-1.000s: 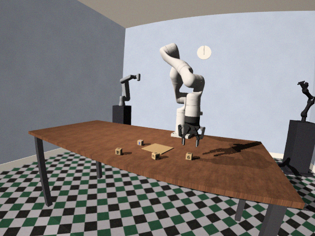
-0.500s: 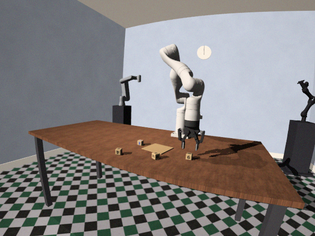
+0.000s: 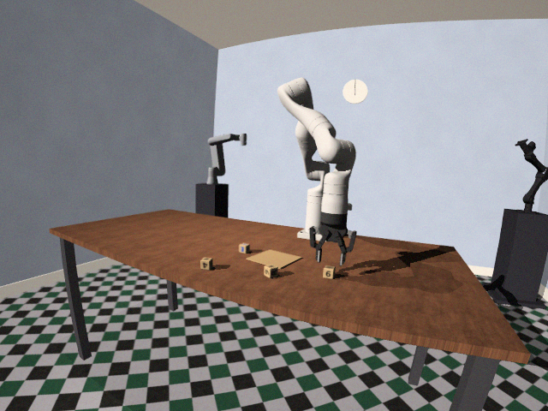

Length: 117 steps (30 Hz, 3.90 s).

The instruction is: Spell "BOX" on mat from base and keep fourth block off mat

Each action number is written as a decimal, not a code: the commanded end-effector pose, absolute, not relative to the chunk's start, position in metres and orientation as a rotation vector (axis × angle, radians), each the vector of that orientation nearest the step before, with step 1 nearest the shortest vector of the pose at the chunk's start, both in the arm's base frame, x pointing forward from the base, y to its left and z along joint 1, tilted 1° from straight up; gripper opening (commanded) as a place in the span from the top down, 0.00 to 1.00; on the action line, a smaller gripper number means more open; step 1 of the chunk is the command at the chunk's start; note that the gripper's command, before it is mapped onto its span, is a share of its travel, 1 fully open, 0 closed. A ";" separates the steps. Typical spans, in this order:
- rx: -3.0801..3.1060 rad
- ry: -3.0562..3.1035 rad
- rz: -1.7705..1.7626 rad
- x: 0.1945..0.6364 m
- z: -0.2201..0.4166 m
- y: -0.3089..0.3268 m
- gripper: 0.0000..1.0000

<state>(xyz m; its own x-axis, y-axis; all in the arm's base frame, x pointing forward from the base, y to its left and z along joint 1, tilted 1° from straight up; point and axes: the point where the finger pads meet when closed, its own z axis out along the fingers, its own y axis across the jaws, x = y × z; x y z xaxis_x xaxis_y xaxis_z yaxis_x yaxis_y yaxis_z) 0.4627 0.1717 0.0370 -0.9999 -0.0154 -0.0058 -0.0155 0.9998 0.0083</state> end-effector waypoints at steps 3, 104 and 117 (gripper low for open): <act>-0.025 3.135 0.014 0.463 0.037 0.172 0.33; -0.025 3.135 0.014 0.464 0.000 0.173 0.74; -0.025 3.135 0.014 0.464 0.000 0.173 0.74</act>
